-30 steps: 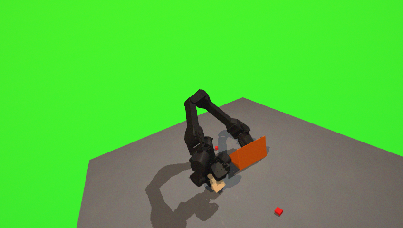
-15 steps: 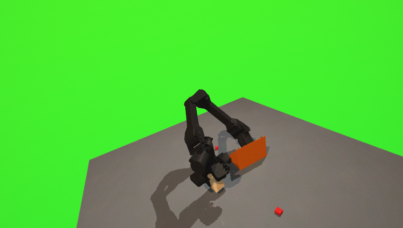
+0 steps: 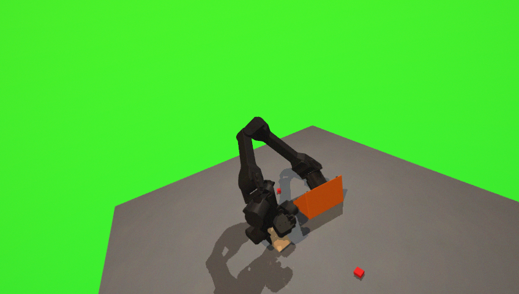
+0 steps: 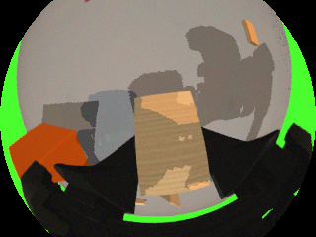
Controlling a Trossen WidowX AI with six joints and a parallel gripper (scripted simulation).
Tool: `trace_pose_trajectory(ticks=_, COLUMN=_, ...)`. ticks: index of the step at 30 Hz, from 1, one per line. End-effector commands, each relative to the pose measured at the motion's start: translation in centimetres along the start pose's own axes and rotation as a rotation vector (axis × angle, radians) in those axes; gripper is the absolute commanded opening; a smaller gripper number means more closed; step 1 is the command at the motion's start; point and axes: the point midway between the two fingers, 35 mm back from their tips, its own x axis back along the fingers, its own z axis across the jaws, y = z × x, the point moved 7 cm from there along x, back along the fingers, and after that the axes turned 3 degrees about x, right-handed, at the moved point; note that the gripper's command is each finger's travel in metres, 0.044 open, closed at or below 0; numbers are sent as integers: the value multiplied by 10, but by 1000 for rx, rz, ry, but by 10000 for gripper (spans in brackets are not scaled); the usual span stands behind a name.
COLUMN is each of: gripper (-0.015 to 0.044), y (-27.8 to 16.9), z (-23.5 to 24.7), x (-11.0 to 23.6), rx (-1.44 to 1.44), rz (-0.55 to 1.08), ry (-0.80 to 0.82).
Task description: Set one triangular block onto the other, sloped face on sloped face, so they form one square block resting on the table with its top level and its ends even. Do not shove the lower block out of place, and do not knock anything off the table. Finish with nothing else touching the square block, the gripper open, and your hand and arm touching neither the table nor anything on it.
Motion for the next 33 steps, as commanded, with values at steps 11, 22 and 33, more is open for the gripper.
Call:
trace_pose_trajectory(ticks=11, gripper=26, y=0, z=1, x=-10, rx=0, rz=2, ry=8)
trace_pose_trajectory(ticks=22, gripper=315, y=0, z=1, x=-10, rx=0, rz=2, ry=8)
trace_pose_trajectory(ticks=33, gripper=440, y=0, z=1, x=-10, rx=0, rz=2, ry=8)
